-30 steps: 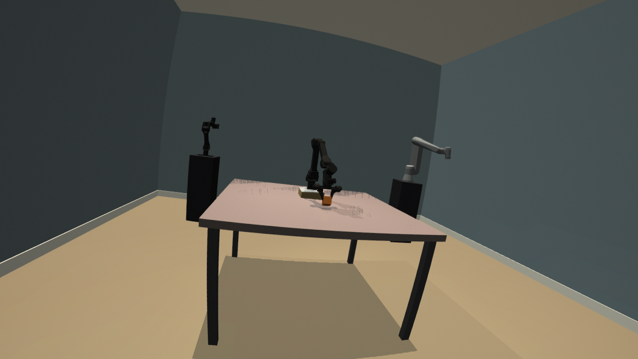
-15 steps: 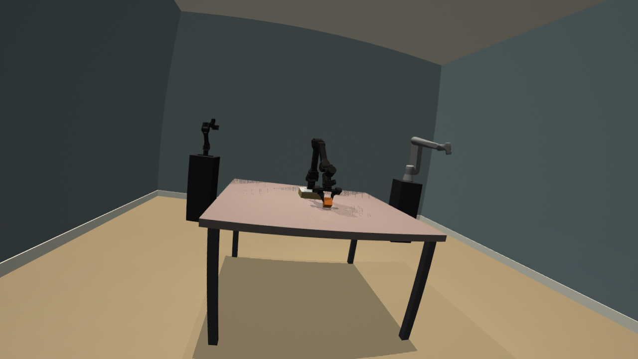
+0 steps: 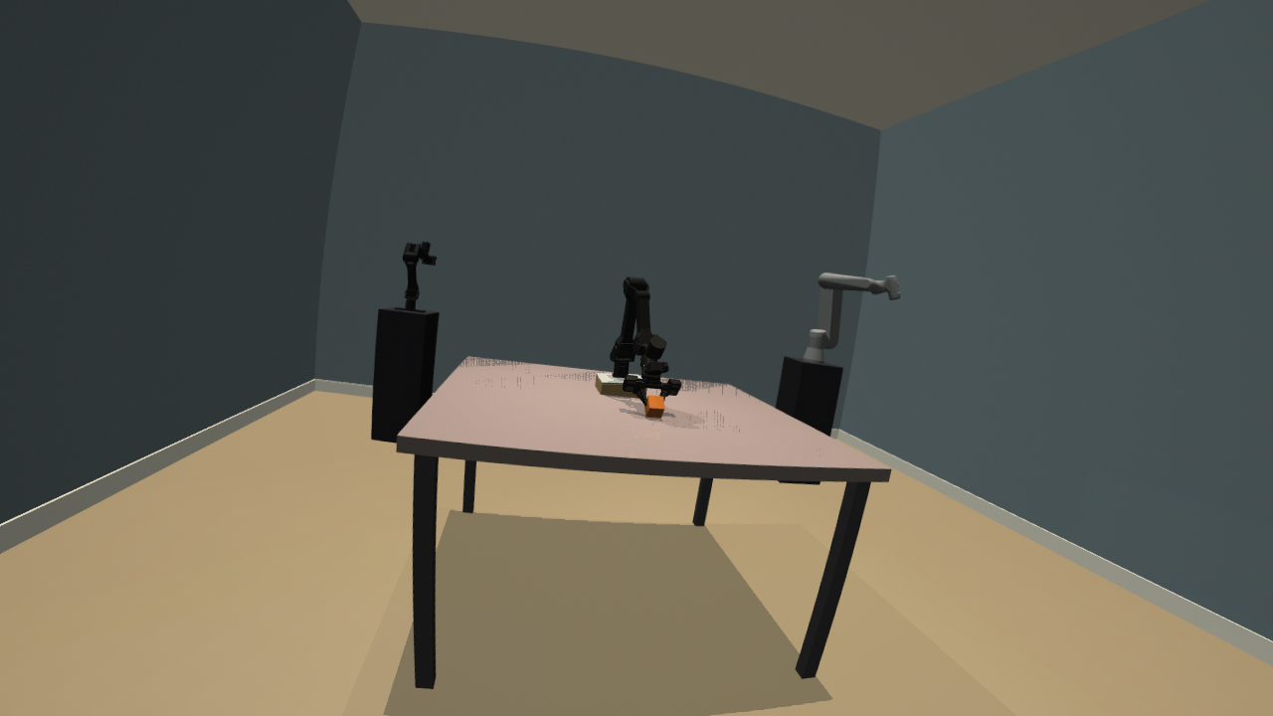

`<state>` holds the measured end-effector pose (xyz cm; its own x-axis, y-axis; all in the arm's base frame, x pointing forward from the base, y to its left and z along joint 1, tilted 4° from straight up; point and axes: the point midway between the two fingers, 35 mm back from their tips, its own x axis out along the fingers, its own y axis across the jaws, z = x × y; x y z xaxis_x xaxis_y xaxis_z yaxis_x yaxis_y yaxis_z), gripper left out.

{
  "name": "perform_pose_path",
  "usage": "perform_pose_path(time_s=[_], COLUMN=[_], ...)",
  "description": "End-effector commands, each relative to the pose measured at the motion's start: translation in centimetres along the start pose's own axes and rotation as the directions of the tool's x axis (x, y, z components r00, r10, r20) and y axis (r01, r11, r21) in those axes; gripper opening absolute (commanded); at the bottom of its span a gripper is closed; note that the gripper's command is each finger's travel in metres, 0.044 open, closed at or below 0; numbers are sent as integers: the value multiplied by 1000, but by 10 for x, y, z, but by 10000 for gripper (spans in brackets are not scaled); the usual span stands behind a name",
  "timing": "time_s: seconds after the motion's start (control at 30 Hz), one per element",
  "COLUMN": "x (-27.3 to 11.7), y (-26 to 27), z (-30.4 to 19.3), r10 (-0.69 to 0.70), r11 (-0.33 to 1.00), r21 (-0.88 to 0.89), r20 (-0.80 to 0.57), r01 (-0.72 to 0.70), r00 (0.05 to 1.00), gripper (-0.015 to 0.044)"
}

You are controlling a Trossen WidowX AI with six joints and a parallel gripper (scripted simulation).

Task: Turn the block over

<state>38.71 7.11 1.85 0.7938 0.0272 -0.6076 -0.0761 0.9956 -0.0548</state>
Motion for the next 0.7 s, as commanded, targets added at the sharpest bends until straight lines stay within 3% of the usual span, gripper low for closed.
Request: perform_pose_path(time_s=[0.0,0.3,0.67], x=[0,-9,-13], y=[-1,-4,-4], z=[-8,-12,-10], r10=[-6,-8,-9], r11=[1000,1000,1000], r21=[-8,-5,-5], r20=[38,167,200], r01=[6,9,10], r00=[999,986,980], gripper=[0,0,0])
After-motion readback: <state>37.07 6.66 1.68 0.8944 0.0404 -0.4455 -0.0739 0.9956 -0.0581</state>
